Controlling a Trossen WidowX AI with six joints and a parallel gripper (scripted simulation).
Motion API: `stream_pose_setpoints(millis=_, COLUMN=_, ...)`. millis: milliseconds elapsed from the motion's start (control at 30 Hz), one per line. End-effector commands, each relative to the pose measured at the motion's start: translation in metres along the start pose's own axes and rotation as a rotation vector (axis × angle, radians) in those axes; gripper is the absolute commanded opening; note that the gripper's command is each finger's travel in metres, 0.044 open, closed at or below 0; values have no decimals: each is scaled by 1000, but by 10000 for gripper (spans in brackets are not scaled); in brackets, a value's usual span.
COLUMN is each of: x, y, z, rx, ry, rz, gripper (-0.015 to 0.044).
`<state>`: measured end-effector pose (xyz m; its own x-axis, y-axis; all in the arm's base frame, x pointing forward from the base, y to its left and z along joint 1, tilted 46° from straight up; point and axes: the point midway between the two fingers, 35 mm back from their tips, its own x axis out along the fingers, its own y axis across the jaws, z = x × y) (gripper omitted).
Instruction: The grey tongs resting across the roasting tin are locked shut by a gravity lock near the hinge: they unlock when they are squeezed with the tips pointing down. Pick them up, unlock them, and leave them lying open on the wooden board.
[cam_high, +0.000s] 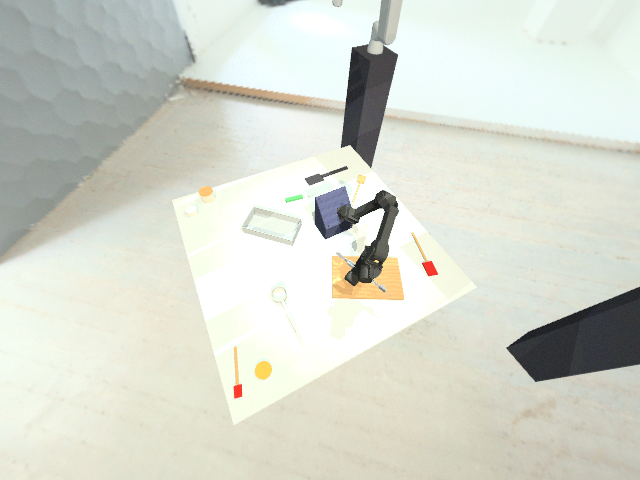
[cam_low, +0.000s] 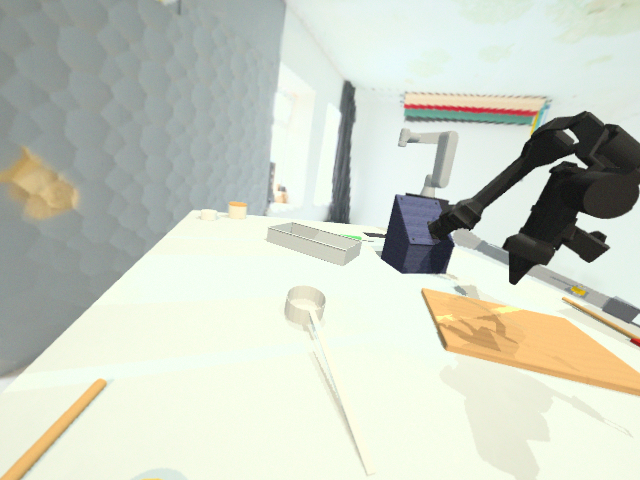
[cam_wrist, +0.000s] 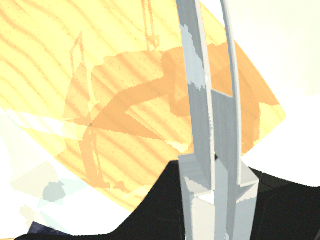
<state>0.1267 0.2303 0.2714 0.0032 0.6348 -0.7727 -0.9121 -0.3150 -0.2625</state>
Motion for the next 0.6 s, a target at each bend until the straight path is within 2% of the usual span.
stream_pose_setpoints(millis=0, x=-8, y=15, z=12, rx=-30, ry=-18, rz=-20, gripper=-150)
stream_pose_setpoints(millis=567, x=-37, y=68, z=47, rx=-125, ry=-126, rz=-59, gripper=-150)
